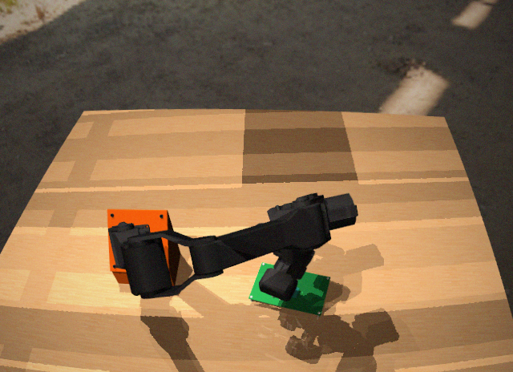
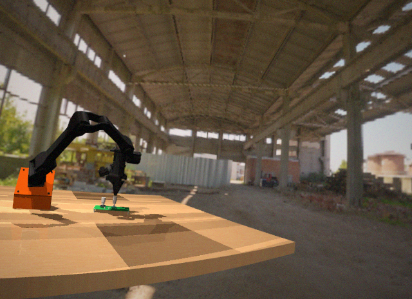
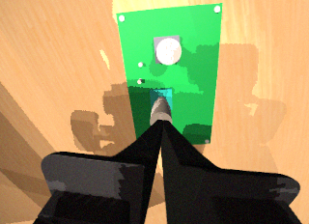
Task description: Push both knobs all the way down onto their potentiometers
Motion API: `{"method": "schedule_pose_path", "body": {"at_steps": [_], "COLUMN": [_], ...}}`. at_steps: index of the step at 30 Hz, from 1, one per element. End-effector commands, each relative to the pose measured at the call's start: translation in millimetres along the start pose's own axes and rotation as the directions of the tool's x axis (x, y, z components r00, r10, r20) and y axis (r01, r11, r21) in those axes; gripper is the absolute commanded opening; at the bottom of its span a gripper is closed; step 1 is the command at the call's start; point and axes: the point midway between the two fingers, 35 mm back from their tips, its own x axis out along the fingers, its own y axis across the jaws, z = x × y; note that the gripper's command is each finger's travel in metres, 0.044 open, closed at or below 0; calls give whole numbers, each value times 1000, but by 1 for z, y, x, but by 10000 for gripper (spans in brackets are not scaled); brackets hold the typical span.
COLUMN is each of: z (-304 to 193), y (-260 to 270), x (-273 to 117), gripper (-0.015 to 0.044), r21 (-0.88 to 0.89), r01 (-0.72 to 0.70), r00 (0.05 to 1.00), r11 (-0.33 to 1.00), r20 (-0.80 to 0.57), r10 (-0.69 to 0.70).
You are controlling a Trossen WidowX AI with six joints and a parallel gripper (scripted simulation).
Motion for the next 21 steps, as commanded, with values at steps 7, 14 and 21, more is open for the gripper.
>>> {"method": "schedule_pose_path", "body": {"at_steps": [7, 14, 21], "z": [0, 0, 0], "y": [1, 1, 1], "x": [4, 6, 4], "gripper": [0, 0, 0], "r21": [-5, -5, -5], "r01": [-7, -7, -7], "r00": [1000, 1000, 1000], "r11": [1000, 1000, 1000], "r20": [-2, -2, -2], "r10": [7, 7, 7]}}
